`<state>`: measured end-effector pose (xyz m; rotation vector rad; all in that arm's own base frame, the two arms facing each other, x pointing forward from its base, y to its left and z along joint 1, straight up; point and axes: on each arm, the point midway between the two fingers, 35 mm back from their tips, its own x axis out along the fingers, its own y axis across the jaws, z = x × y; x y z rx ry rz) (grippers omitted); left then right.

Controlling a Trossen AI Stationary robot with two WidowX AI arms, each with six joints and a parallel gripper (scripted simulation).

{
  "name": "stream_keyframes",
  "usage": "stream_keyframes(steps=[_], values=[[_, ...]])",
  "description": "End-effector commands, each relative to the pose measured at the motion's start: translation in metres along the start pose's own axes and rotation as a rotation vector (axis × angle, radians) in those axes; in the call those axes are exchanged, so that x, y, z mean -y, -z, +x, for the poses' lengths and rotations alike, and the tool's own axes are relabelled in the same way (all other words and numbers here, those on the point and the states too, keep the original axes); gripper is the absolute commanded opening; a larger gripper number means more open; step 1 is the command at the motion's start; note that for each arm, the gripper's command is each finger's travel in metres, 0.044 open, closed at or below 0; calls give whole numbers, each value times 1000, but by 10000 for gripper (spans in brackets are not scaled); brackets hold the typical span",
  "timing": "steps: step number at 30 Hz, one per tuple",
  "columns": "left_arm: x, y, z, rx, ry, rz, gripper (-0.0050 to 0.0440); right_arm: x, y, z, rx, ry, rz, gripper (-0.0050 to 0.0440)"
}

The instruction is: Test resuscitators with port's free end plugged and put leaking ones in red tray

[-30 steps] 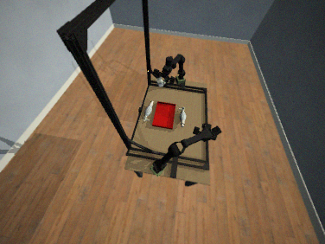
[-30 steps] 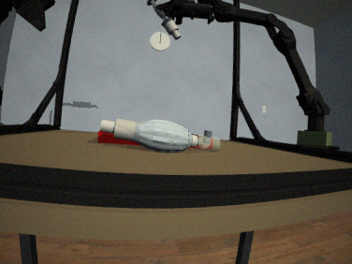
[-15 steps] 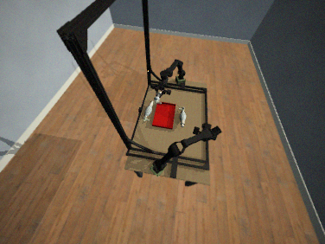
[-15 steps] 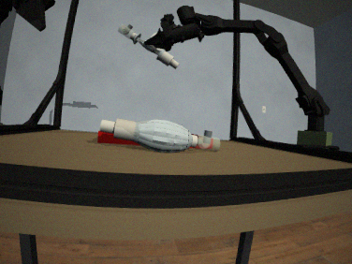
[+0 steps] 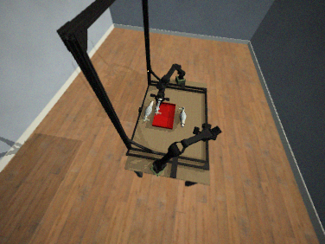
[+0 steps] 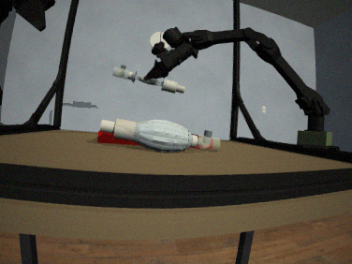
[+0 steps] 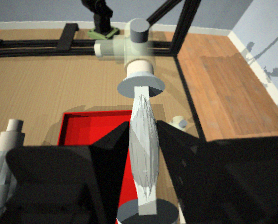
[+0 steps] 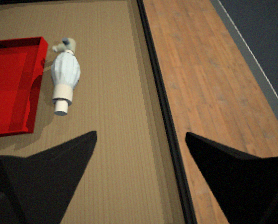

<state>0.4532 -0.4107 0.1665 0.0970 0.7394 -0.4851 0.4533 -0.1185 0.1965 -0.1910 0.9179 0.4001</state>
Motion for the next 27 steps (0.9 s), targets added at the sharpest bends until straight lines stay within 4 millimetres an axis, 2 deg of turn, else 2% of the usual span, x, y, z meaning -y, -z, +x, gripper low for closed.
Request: stream_keyframes(steps=[1,7,8,18,24,25,27], values=[[-5,43,26,-138,-60,9,0,0,0,-1,0,0,-1,440],[-5,43,26,-138,-60,9,0,0,0,-1,0,0,-1,440],[-7,56,34,-167,-62,15,0,0,0,-1,1,0,0,440],[-10,70,37,-223,-99,16,0,0,0,-1,1,0,0,440],[-10,70,37,-223,-99,16,0,0,0,-1,1,0,0,440],[-16,126,88,-242,-95,20,0,0,0,-1,1,1,-2,440],[-17,132,94,-242,-95,20,0,0,0,-1,1,1,-2,440]])
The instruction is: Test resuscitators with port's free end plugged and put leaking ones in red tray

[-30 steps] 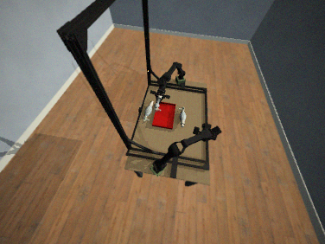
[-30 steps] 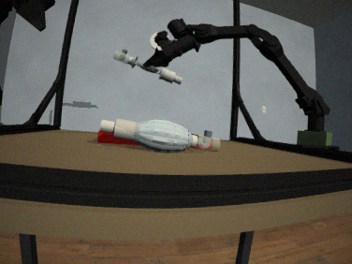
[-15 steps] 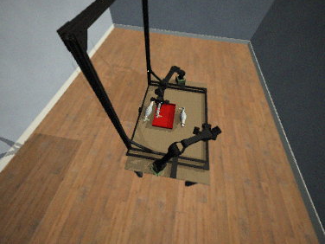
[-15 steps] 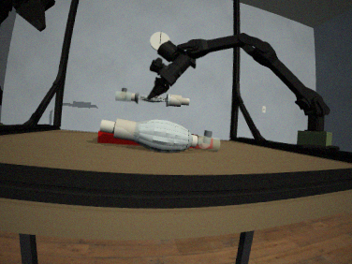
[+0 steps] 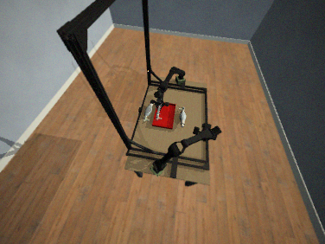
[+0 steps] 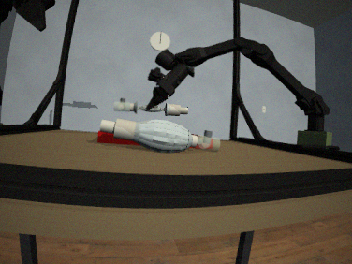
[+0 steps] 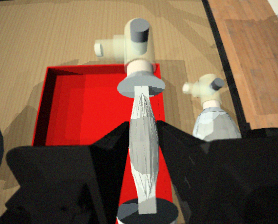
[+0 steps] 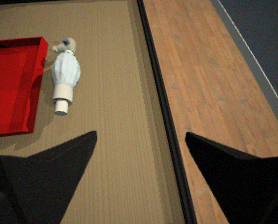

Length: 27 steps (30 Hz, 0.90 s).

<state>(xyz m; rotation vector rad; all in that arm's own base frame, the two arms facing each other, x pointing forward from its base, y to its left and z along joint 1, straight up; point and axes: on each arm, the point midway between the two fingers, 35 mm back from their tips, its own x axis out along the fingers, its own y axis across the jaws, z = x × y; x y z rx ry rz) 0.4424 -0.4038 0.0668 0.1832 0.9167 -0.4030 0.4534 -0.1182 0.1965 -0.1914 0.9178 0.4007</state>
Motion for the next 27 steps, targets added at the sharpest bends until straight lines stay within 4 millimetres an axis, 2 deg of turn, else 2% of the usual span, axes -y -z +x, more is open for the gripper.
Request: stream_keyframes(steps=[1,27], values=[[-4,48,54,-50,-13,12,0,0,0,-1,0,1,-1,440],[-3,49,56,-72,-22,17,0,0,0,-1,2,0,-2,440]])
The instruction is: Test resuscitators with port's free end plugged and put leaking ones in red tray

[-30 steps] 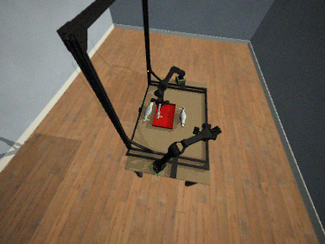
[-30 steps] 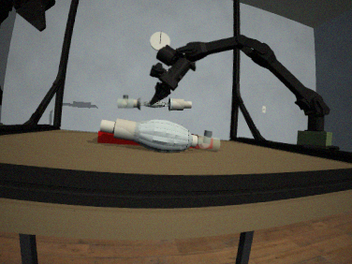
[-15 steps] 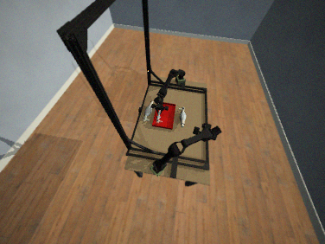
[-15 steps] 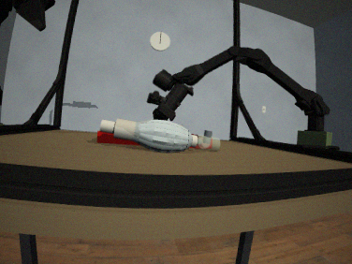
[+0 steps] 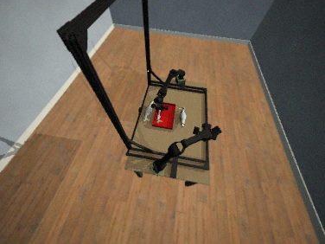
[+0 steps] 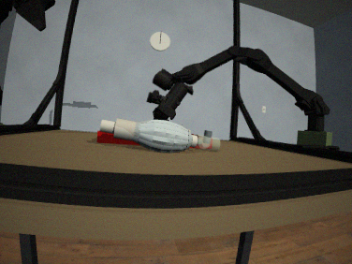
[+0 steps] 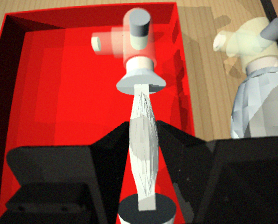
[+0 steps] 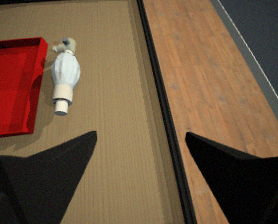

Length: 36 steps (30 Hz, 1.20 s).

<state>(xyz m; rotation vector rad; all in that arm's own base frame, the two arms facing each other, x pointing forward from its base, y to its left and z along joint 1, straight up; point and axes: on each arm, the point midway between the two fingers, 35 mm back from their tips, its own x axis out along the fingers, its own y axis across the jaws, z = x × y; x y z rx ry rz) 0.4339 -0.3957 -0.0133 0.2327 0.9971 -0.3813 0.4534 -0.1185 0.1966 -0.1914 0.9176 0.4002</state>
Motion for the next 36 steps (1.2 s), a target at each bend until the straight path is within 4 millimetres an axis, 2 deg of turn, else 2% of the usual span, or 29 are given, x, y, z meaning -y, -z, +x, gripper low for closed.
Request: stream_keyframes(steps=[1,21,22,36], values=[[2,-8,-2,17,5,-3,0,0,0,0,2,-1,-3,440],[2,-8,-3,4,1,0,0,0,0,0,1,-1,0,440],[0,-3,0,-10,-4,3,440,0,0,0,0,-2,1,440],[0,-3,0,-10,-4,3,440,0,0,0,0,-2,1,440]])
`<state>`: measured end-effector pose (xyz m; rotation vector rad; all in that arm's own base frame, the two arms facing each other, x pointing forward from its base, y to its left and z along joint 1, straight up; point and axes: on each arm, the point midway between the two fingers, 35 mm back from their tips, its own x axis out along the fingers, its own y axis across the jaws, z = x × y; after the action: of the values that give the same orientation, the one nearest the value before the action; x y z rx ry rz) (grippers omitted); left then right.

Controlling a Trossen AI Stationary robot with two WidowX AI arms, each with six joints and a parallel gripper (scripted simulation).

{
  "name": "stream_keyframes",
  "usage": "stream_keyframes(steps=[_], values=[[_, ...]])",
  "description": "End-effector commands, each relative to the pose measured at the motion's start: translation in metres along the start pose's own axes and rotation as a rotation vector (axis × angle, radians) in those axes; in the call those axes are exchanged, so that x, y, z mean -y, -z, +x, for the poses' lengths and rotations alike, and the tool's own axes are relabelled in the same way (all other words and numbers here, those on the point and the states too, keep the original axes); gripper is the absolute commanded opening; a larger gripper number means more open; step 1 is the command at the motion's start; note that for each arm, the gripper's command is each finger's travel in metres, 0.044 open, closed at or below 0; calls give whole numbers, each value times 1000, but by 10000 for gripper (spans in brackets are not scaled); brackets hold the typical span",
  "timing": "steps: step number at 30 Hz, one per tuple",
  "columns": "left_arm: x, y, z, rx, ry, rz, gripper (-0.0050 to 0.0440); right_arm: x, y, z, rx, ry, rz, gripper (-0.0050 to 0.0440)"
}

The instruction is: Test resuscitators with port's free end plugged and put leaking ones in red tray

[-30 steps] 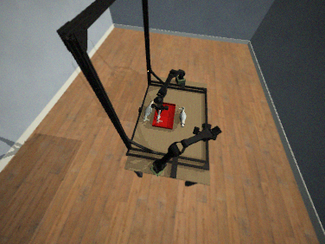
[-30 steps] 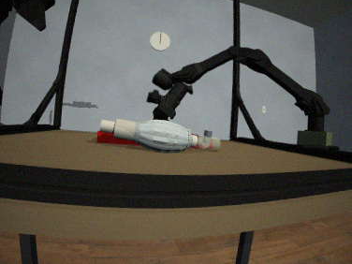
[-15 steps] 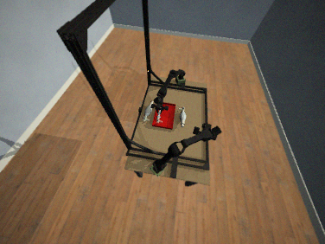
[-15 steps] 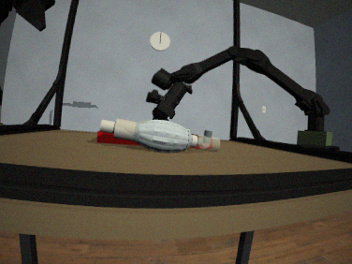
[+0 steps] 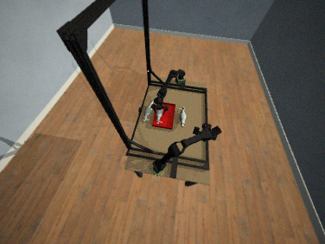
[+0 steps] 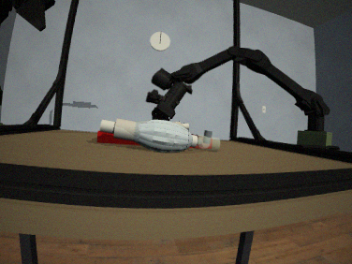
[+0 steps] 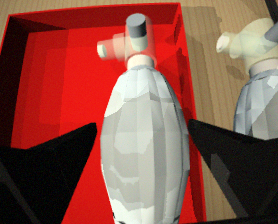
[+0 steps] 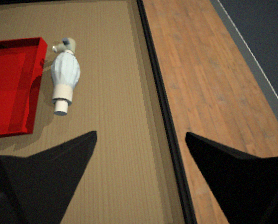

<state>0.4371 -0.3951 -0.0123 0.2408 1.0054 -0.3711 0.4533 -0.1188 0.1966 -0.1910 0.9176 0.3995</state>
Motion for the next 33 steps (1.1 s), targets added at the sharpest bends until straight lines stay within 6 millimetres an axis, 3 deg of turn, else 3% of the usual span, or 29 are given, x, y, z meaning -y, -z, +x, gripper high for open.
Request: stream_keyframes(steps=[1,19,20,25,33], values=[[2,0,-1,0,7,2,440,-1,0,0,0,-2,0,440],[0,0,-1,0,1,0,440,0,0,0,0,-1,-2,440],[1,-38,-60,1,1,-1,440,0,0,0,0,-1,-2,440],[1,-54,-85,1,1,-1,440,0,0,0,0,-1,-2,440],[1,-54,-85,1,1,-1,440,0,0,0,0,-1,-2,440]])
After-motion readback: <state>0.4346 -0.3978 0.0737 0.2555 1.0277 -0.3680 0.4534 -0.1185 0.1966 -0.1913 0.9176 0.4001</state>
